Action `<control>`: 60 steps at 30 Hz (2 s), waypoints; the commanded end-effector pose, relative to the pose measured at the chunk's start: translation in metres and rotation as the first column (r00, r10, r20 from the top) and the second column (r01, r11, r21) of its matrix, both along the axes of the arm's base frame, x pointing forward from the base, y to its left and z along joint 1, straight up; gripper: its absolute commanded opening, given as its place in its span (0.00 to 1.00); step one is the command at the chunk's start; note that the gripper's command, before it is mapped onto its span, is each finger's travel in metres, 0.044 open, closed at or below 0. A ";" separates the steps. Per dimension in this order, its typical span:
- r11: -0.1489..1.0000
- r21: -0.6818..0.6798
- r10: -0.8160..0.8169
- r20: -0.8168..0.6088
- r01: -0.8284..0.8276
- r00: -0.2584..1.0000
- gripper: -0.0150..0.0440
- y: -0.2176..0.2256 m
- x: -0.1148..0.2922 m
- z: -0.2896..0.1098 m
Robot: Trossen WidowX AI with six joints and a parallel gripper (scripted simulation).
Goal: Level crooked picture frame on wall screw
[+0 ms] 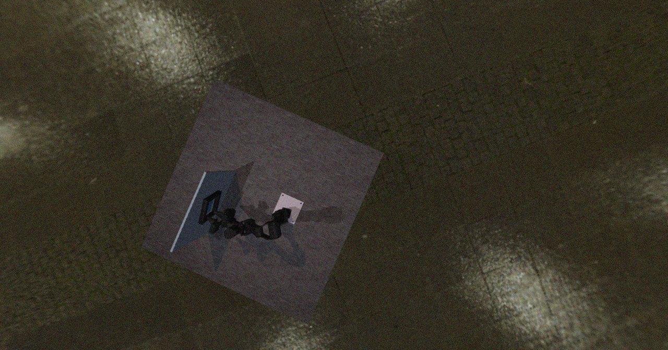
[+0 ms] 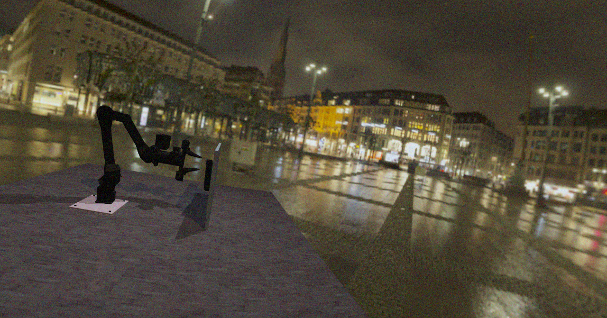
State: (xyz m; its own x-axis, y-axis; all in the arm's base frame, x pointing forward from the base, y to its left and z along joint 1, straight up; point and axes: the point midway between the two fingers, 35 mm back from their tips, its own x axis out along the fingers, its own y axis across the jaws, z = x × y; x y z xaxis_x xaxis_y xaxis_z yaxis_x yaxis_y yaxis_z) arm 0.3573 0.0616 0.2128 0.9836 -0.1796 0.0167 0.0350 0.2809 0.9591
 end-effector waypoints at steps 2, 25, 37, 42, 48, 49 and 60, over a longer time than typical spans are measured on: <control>1.000 0.006 0.005 0.005 -0.005 1.000 0.69 0.001 0.001 0.001; 1.000 0.005 0.005 0.008 -0.005 1.000 0.69 -0.004 0.031 0.003; 1.000 0.005 0.005 0.008 -0.005 1.000 0.69 -0.006 0.040 0.003; 1.000 0.005 0.005 0.008 -0.005 1.000 0.69 -0.006 0.040 0.003; 1.000 0.005 0.005 0.008 -0.005 1.000 0.69 -0.006 0.040 0.003; 1.000 0.005 0.005 0.008 -0.005 1.000 0.69 -0.006 0.040 0.003; 1.000 0.005 0.005 0.008 -0.005 1.000 0.69 -0.006 0.040 0.003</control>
